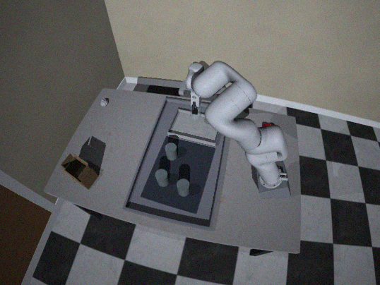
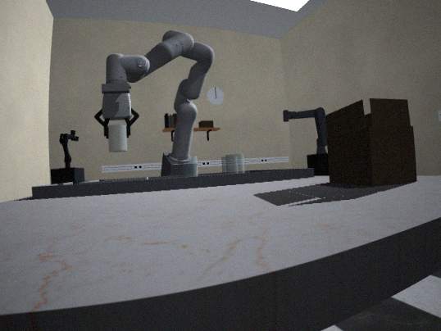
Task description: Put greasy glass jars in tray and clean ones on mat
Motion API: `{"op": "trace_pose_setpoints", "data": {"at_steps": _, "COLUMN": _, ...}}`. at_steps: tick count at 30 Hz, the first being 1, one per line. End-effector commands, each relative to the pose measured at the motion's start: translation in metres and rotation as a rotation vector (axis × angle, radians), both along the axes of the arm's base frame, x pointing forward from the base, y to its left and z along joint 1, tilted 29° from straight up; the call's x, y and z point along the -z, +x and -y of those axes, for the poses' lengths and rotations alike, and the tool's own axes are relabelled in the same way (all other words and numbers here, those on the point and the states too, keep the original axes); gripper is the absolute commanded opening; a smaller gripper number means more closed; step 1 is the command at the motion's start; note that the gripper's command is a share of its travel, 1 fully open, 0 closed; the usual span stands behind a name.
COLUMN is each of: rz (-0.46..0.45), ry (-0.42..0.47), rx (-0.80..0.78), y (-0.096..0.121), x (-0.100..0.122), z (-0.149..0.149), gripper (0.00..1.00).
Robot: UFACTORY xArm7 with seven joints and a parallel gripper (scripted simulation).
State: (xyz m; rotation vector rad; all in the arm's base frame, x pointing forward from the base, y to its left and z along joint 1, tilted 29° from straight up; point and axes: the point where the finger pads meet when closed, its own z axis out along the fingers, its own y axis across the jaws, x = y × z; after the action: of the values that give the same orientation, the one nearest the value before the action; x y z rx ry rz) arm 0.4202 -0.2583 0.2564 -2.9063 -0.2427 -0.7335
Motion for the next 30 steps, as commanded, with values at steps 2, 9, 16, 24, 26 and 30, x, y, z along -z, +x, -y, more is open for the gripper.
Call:
{"op": "trace_pose_setpoints", "data": {"at_steps": 2, "rz": 0.003, "ry": -0.004, "rx": 0.003, "y": 0.005, "x": 0.006, "z": 0.001, "gripper": 0.0}}
{"op": "trace_pose_setpoints", "data": {"at_steps": 9, "rz": 0.003, "ry": -0.004, "rx": 0.003, "y": 0.013, "x": 0.022, "z": -0.002, "gripper": 0.0}}
{"op": "trace_pose_setpoints", "data": {"at_steps": 16, "rz": 0.003, "ry": -0.004, "rx": 0.003, "y": 0.022, "x": 0.038, "z": -0.005, "gripper": 0.0}}
{"op": "trace_pose_setpoints", "data": {"at_steps": 24, "rz": 0.003, "ry": -0.004, "rx": 0.003, "y": 0.029, "x": 0.052, "z": -0.008, "gripper": 0.0}}
{"op": "trace_pose_setpoints", "data": {"at_steps": 26, "rz": 0.003, "ry": -0.004, "rx": 0.003, "y": 0.032, "x": 0.057, "z": -0.009, "gripper": 0.0}}
{"op": "trace_pose_setpoints", "data": {"at_steps": 30, "rz": 0.003, "ry": -0.004, "rx": 0.003, "y": 0.036, "x": 0.066, "z": -0.011, "gripper": 0.0}}
